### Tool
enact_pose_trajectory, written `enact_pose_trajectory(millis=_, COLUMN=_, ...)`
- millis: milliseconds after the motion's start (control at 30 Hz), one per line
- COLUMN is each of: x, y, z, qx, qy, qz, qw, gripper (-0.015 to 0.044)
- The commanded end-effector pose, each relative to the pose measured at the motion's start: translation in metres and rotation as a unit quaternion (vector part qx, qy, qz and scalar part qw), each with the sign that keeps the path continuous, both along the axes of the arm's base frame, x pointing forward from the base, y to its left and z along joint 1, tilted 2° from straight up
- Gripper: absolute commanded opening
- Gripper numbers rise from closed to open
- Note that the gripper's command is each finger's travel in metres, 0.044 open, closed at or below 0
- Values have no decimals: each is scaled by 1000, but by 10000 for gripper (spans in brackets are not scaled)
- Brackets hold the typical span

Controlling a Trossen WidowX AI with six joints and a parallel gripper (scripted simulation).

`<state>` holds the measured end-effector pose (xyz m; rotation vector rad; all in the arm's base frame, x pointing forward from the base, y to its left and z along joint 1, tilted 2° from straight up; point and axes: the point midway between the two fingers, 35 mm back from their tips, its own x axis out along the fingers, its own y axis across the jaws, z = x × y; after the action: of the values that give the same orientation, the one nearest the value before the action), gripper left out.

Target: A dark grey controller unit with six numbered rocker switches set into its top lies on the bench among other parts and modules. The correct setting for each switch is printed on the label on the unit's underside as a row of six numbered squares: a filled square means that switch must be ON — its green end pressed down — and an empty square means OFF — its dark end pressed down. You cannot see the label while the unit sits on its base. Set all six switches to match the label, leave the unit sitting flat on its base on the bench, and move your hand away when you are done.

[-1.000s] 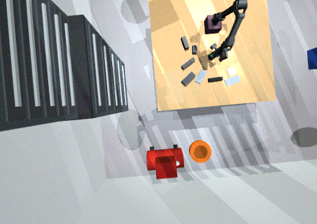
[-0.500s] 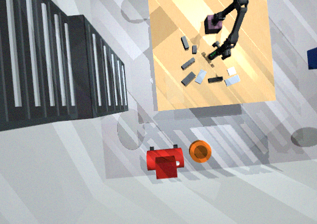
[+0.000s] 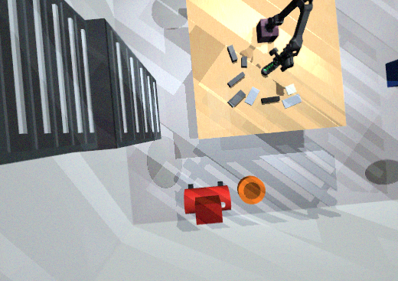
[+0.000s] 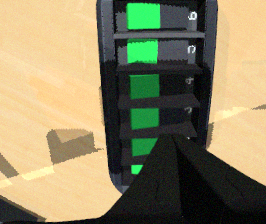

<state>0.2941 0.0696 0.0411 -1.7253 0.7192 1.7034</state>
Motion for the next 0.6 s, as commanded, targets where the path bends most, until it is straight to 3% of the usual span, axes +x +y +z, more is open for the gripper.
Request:
enact_pose_trajectory(millis=0, x=-1, y=0, z=0, qx=0, qy=1, qz=-2, qw=1000, gripper=0)
enact_pose_trajectory(millis=267, x=-2, y=0, z=-1, qx=0, qy=1, qz=-2, qw=1000, gripper=0)
enact_pose_trajectory(millis=567, x=-34, y=-29, z=-31, qx=-1, qy=2, qz=-2, qw=1000, gripper=0)
